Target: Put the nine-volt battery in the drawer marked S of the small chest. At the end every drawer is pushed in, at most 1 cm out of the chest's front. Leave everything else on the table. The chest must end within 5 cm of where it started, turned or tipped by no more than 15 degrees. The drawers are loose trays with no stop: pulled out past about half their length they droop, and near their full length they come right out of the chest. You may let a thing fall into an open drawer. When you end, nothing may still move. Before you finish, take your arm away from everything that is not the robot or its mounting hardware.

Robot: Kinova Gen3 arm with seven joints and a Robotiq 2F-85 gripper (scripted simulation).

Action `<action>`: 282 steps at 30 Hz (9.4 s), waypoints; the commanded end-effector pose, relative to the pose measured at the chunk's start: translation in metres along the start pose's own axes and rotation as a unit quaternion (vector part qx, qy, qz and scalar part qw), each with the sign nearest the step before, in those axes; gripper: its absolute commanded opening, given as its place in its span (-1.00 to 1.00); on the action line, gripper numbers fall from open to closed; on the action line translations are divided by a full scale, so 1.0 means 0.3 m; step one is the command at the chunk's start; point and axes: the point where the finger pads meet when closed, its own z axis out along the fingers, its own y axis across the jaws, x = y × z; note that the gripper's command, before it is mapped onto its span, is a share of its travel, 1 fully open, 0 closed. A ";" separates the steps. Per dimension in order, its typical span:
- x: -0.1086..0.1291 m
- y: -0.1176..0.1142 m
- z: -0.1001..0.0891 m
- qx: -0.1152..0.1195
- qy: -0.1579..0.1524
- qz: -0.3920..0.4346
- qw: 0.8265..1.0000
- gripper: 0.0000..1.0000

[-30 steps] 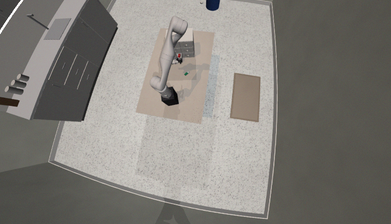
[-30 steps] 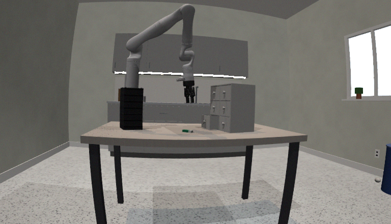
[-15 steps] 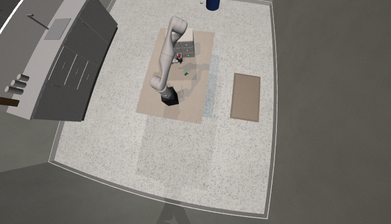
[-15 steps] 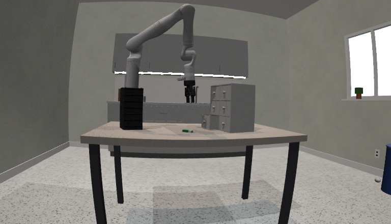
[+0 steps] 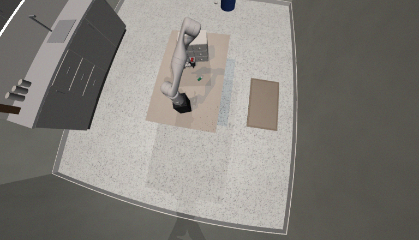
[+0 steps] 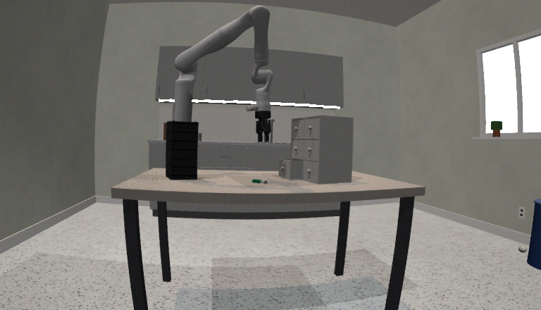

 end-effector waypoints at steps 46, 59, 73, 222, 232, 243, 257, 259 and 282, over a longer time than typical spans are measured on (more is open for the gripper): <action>-0.005 -0.001 -0.007 0.000 0.022 0.001 1.000 1.00; -0.005 -0.001 -0.007 0.000 0.022 0.001 1.000 1.00; -0.005 -0.001 -0.007 0.000 0.022 0.001 1.000 1.00; 0.057 0.103 0.148 0.000 -0.402 0.002 0.916 -1.00; 0.057 0.103 0.148 0.000 -0.402 0.002 0.916 -1.00; 0.057 0.103 0.148 0.000 -0.402 0.002 0.916 -1.00; 0.002 0.103 0.221 0.000 -0.403 0.001 0.915 -1.00; -0.017 0.103 0.247 0.000 -0.403 0.001 0.915 -1.00; -0.148 0.104 0.421 0.000 -0.403 0.001 0.915 -1.00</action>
